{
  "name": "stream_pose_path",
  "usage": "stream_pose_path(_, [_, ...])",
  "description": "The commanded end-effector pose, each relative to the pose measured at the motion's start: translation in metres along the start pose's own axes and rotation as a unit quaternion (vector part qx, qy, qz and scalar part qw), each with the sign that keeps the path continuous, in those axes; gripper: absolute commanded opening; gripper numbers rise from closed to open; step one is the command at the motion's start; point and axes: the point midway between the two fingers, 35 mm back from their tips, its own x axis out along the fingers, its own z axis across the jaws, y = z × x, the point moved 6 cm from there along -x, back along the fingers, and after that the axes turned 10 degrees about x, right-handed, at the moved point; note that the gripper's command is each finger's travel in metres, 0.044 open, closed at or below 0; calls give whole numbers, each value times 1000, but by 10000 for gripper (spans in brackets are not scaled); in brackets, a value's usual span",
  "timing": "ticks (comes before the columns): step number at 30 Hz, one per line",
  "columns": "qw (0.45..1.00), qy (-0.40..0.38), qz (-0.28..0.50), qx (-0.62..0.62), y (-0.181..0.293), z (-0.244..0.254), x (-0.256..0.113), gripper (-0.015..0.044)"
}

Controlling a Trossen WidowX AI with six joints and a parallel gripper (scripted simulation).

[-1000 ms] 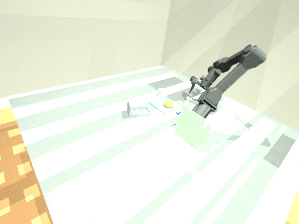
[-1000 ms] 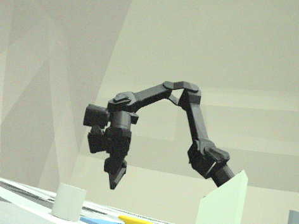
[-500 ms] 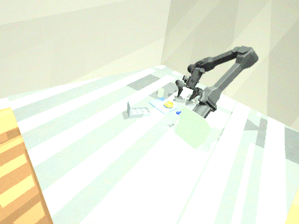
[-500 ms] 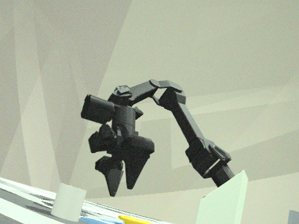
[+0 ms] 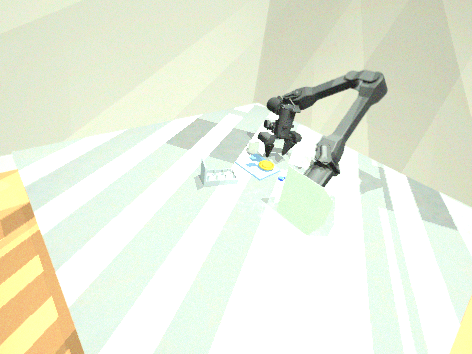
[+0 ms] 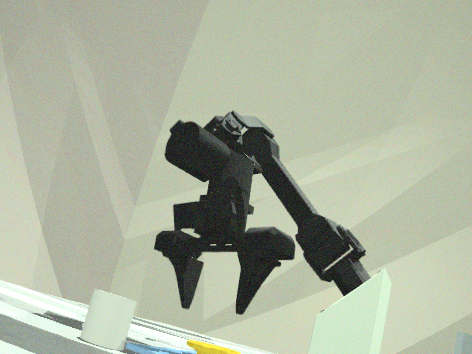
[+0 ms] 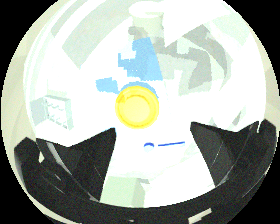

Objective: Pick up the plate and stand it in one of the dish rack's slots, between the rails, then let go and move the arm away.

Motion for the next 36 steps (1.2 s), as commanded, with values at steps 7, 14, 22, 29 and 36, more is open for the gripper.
stream_pose_path(7, [994,51,-19,-95,1,36,-1,400])
stream_pose_path(14, [994,51,-19,-95,0,36,4,400])
stream_pose_path(22, [994,50,-19,-95,-2,35,17,400])
stream_pose_path(29, [994,50,-19,-94,-2,34,29,400])
stream_pose_path(36, [994,51,-18,-95,-2,33,39,400])
